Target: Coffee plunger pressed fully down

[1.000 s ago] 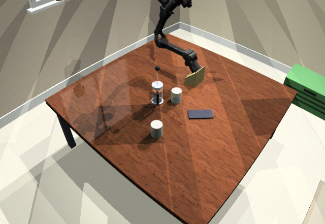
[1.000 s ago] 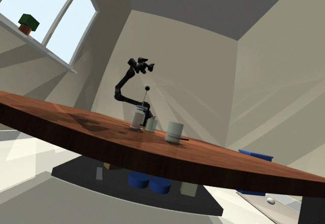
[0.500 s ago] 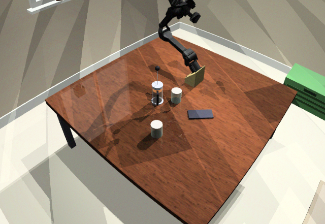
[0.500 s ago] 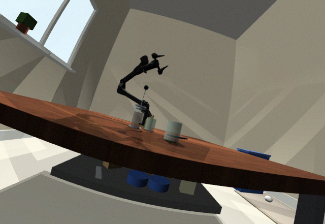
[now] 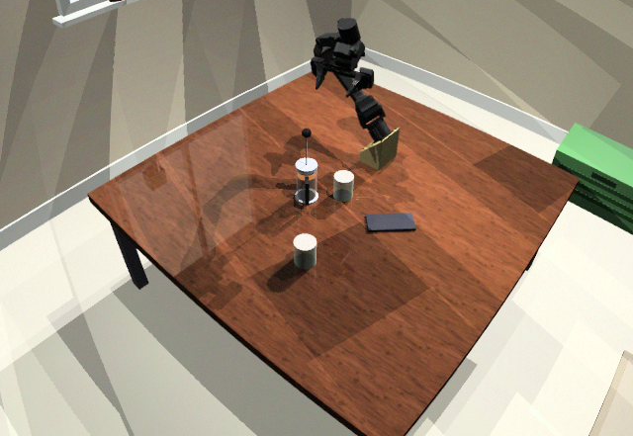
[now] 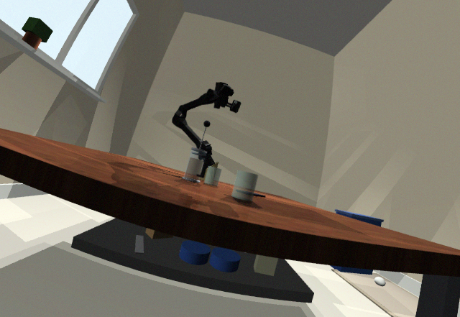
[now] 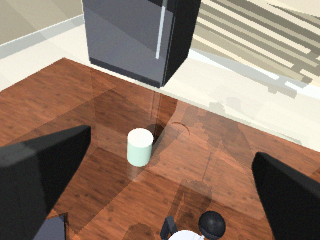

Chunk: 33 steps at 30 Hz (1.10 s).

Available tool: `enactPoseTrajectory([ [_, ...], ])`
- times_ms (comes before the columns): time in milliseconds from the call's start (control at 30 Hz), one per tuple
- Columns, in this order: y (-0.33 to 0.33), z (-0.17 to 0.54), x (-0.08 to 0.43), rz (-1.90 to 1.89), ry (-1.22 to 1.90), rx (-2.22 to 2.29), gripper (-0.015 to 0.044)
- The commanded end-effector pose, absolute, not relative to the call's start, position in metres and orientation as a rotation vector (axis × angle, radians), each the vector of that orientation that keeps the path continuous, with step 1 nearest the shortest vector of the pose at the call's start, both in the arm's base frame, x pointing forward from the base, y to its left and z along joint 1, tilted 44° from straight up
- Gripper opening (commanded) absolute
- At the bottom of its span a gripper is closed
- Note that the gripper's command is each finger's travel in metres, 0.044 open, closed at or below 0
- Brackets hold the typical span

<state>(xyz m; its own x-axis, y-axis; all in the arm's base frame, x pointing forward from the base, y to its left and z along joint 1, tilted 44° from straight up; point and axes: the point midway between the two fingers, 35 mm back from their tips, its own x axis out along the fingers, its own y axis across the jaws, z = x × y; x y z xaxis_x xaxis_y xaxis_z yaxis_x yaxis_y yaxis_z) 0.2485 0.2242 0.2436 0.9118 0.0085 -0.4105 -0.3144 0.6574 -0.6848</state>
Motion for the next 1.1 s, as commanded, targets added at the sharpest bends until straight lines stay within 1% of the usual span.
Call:
enactPoseTrajectory([
  [0,0.166,0.23,0.271,-0.256,0.395,-0.714,0.044],
  [200,0.153,0.223,0.272,-0.315,0.382,-0.697,0.044],
  [467,0.118,0.187,0.272,-0.317,0.378,-0.697,0.044],
  [1067,0.11,0.181,0.291,-0.317,0.384,-0.693,0.044],
])
